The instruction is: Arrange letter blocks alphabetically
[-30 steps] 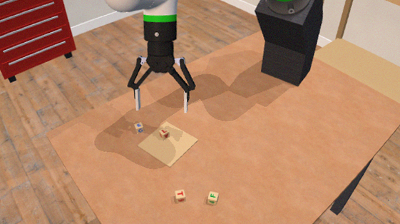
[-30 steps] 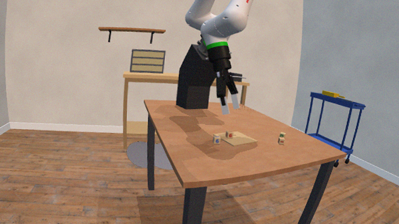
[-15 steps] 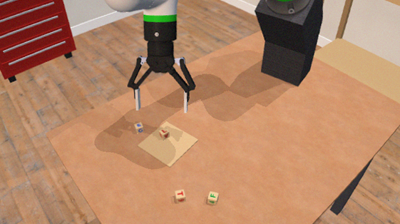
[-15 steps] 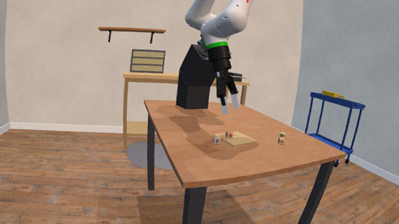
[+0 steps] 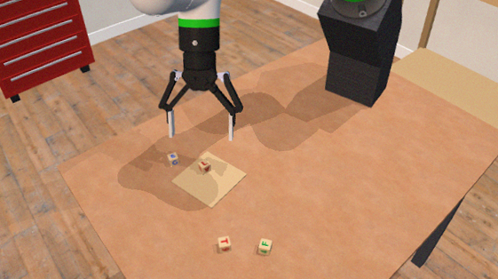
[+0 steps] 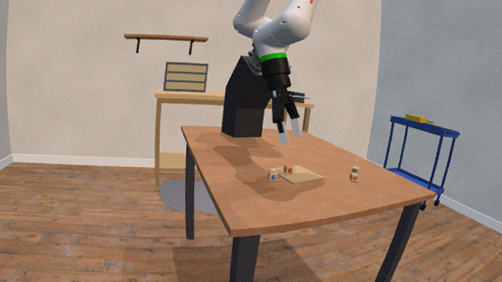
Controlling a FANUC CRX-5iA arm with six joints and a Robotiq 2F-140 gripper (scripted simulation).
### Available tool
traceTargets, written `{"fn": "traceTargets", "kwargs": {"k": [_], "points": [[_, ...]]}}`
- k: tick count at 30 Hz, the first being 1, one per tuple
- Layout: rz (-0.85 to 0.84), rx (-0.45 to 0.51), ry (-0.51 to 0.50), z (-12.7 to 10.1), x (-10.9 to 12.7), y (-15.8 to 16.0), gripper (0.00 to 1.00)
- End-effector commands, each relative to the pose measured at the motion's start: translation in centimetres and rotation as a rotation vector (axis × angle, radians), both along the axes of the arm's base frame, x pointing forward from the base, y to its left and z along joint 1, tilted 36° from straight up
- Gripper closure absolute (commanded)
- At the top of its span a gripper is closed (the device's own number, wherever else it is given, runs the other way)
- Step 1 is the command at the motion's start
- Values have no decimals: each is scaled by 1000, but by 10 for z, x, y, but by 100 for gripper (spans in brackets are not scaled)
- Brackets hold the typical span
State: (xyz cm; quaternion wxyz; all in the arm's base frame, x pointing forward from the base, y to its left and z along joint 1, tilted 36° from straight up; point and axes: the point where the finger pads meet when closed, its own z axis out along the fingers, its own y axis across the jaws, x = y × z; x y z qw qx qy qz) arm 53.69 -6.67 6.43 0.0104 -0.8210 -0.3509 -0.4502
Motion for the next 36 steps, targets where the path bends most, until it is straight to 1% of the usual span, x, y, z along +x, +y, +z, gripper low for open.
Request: {"fn": "traceTargets", "kwargs": {"k": [1,3,4,11,12,19,20,27,28,36], "points": [[0,0,0,0,0,0,0],[1,-1,0,-1,5,-5,0],[1,-2,1,-3,14,-14,0],[1,-2,1,-3,14,-14,0],[2,-3,2,-6,27,-28,0],[2,-3,2,-6,27,-28,0],[2,-3,2,-11,40,-43,0],[2,-3,2,-11,40,-43,0],[2,-2,1,-15,51,-59,0],[2,-2,1,-15,51,-59,0]]}}
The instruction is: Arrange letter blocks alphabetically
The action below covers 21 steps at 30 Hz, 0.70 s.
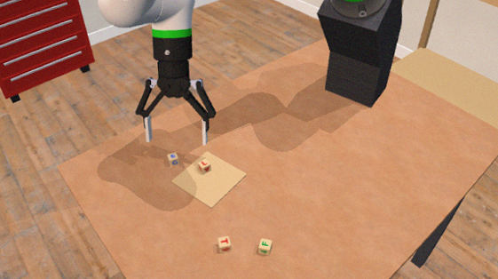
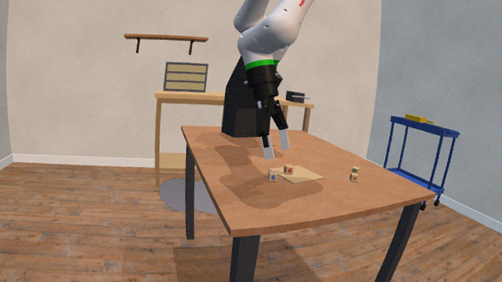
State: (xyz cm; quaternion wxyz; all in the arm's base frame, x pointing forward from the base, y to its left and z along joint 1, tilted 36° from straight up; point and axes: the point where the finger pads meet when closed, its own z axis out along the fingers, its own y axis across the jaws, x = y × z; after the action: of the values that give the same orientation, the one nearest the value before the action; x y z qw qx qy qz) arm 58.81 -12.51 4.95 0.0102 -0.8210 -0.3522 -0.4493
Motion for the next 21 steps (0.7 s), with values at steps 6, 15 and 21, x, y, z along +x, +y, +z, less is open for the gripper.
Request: {"fn": "traceTargets", "kwargs": {"k": [6,15,21], "points": [[-2,2,-2,-5,11,-17,0],[-2,2,-2,-5,12,-18,0],[-2,2,-2,-5,12,-18,0]]}}
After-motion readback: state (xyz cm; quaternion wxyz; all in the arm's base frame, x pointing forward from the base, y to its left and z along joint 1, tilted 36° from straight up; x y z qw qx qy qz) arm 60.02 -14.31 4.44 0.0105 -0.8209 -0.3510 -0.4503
